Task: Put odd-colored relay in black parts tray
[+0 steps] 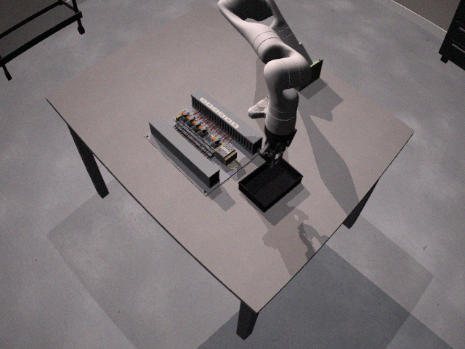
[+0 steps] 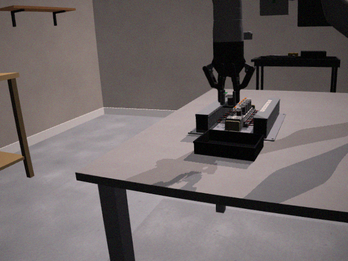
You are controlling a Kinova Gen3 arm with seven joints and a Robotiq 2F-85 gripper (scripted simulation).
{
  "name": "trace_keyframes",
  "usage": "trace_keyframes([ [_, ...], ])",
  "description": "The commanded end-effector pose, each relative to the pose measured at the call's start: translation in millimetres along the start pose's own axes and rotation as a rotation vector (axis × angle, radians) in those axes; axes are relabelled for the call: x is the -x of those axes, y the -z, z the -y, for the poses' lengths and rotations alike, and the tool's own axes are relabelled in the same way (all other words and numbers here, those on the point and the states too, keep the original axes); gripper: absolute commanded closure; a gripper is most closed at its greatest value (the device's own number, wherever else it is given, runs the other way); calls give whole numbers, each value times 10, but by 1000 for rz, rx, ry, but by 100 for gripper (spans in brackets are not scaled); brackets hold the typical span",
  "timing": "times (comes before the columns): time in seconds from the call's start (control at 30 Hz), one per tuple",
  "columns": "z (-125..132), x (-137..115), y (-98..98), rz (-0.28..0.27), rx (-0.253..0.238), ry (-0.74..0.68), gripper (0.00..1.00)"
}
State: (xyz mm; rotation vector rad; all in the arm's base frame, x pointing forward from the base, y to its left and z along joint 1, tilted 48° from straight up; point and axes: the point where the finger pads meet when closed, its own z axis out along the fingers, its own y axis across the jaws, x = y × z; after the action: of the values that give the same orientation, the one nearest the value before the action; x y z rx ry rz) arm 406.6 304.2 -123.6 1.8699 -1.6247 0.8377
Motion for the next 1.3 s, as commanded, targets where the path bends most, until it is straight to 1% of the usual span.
trace_keyframes([
  [0.0, -29, 12, 23, -1, 3, 9, 100],
  [0.77, -29, 12, 15, -1, 3, 9, 100],
  [1.0, -29, 12, -8, -1, 3, 9, 100],
  [1.27, -31, 12, -89, -1, 3, 9, 100],
])
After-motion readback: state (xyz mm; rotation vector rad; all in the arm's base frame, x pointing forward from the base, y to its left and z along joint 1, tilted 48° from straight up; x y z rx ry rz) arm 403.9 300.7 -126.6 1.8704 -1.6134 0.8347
